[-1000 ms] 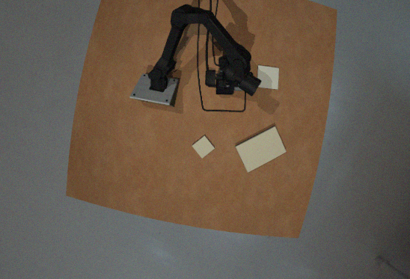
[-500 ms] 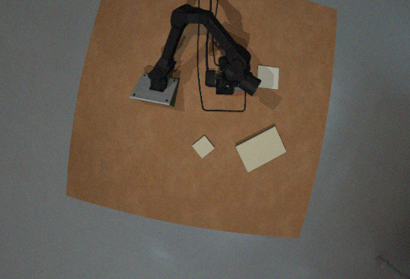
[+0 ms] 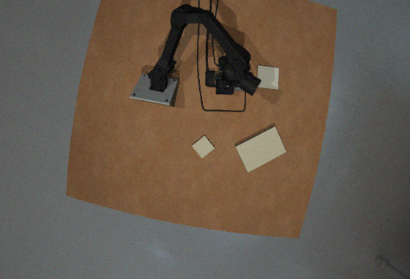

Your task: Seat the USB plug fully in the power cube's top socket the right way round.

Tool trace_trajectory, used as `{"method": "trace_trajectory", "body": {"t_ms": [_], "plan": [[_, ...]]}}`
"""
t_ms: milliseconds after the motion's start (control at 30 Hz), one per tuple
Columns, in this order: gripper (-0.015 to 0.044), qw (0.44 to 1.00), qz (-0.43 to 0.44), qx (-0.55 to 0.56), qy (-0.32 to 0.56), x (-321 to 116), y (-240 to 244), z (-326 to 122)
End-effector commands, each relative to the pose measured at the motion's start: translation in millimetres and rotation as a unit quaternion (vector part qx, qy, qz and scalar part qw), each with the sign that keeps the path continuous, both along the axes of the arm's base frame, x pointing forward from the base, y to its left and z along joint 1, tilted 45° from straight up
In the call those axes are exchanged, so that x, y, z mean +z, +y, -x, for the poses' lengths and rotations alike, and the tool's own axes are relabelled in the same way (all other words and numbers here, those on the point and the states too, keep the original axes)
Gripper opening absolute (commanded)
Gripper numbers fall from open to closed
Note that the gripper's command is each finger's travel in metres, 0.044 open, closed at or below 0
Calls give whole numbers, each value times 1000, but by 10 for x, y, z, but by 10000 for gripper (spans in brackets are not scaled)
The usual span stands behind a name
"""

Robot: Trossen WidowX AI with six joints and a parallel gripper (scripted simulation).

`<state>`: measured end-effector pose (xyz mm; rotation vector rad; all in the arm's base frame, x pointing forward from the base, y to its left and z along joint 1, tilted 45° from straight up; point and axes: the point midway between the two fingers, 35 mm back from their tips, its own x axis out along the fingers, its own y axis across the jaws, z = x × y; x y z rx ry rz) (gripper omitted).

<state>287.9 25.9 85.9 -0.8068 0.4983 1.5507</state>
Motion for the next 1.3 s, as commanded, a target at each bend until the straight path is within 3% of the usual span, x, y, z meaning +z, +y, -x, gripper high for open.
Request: {"method": "trace_trajectory", "body": {"t_ms": [0, 1267], "plan": [[0, 1000, 2, -2, 3, -16, 1, 10], [0, 1000, 8, 0, 0, -57, 24, 9]]}}
